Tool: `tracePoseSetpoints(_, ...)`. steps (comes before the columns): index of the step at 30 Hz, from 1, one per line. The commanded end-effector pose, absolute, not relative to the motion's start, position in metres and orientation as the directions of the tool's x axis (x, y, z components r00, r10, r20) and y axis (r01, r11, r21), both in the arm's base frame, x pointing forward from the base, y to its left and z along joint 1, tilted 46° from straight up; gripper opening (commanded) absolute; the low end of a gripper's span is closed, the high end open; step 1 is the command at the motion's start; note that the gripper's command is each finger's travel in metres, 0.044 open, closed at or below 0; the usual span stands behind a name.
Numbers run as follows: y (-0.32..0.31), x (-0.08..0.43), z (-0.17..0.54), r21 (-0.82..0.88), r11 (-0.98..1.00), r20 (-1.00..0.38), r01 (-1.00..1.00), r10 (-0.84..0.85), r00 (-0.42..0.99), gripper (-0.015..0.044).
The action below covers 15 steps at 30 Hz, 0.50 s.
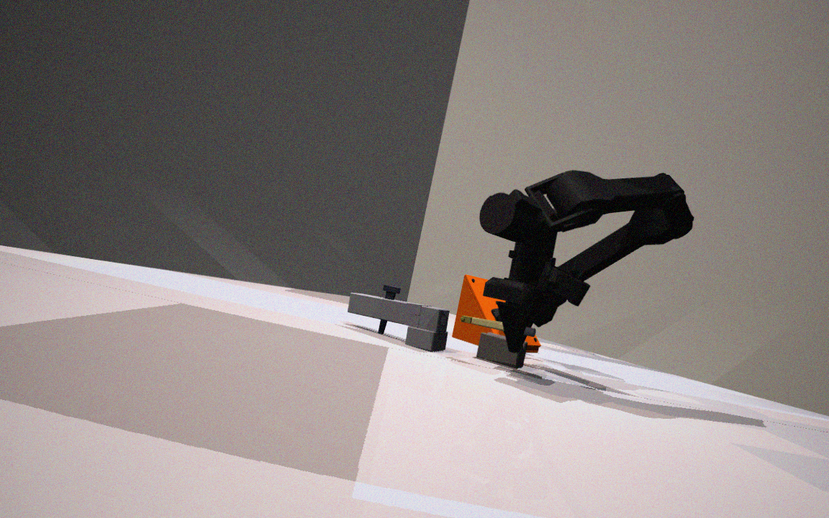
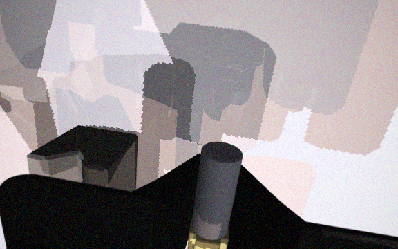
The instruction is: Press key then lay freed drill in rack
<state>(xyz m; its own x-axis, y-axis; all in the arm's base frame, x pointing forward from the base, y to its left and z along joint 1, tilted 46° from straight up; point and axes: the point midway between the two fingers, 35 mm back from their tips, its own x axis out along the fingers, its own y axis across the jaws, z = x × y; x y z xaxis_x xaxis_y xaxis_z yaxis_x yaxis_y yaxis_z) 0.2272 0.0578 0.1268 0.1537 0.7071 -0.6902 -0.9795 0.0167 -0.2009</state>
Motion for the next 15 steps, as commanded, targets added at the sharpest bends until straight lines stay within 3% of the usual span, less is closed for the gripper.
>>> tracePoseSetpoints(1, 0.0555, 0.2273, 0.1289, -0.208, 0.019, -0.690, -0.978, 0.706, 0.160, 0.0000)
tracePoseSetpoints(15, 0.0522, 0.2243, 0.1309, -0.208, 0.019, -0.690, -0.978, 0.706, 0.160, 0.0000)
